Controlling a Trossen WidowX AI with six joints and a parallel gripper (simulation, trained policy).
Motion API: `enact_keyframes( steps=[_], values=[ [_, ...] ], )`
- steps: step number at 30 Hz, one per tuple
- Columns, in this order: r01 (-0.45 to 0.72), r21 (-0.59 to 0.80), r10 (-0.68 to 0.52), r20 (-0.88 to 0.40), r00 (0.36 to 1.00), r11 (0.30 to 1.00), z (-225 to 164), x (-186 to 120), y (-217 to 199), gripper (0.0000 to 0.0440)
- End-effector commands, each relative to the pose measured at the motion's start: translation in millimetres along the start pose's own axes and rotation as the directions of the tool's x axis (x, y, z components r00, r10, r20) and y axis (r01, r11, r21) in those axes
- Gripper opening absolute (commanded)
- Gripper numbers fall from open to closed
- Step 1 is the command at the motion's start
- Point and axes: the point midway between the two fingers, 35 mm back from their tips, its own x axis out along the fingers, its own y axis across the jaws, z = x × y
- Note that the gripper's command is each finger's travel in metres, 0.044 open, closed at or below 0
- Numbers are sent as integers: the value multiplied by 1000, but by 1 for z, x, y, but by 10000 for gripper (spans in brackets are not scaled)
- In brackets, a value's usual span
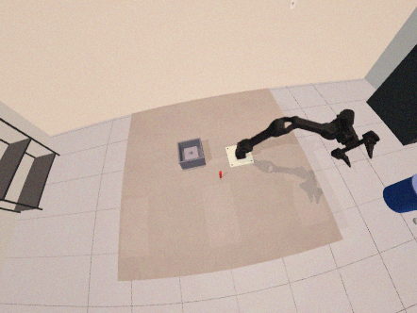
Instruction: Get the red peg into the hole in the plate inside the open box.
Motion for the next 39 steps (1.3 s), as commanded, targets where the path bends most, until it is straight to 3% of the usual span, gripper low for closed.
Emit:
enact_keyframes(
  steps=[1, 5, 12, 18, 23, 31, 39],
  values=[
    [-9, 0, 9, 2, 1000, 1000, 4, 6, 2, 419],
    [-46, -32, 47, 21, 999, 998, 22, 41, 7, 440],
    [-88, -214, 100, 47, 994, 973, 70, 139, -8, 440],
    [-66, -375, 81, 25, 996, 925, 120, 212, -48, 440],
    [-13, -471, 10, -10, 1000, 882, 167, 255, -96, 440],
    [114, -532, -171, -58, 984, 839, 250, 286, -183, 440],
    [282, -492, -367, -84, 926, 824, 333, 273, -263, 440]
  ],
)
